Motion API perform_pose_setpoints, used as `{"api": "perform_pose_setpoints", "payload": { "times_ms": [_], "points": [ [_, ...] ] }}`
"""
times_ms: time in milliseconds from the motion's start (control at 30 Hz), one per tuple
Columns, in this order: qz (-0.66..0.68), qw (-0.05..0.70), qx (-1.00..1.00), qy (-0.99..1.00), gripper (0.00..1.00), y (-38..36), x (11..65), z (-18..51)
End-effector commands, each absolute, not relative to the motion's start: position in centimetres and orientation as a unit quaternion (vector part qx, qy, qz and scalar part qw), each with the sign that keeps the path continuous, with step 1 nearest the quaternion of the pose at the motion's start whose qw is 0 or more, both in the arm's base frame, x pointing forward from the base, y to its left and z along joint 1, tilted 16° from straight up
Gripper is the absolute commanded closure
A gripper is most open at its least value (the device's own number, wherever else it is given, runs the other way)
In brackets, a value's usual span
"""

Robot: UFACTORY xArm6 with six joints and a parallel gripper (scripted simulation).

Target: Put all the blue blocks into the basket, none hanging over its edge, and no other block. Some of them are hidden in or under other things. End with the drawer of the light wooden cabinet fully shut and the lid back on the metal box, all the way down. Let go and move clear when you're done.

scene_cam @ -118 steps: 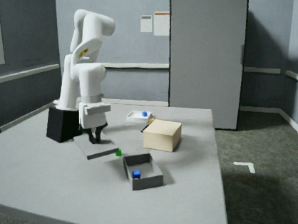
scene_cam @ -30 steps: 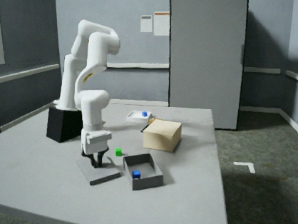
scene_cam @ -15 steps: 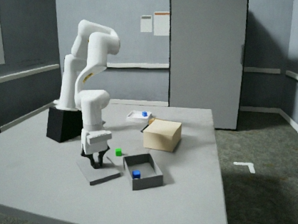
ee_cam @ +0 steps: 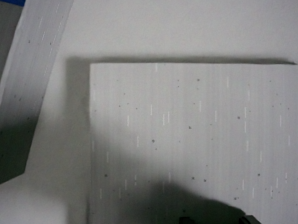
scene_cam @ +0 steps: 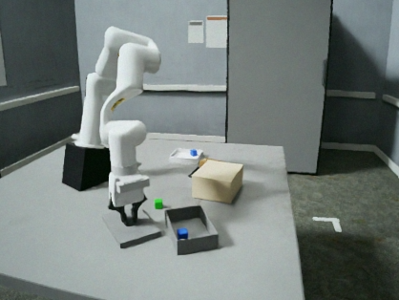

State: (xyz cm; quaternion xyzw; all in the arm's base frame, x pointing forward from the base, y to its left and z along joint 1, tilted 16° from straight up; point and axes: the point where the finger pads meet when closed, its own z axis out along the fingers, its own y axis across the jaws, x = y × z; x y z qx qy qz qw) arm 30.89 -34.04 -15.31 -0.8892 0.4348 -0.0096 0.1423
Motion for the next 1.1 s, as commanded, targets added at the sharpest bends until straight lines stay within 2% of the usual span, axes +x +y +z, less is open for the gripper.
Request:
{"api": "perform_pose_setpoints", "payload": {
  "times_ms": [0,1067],
  "points": [
    [-0.011,0.141,-0.889,0.435,0.72,-34.2,31.0,-15.2],
    [-0.011,0.141,-0.889,0.435,0.72,-34.7,30.7,-13.1]
  ]
}}
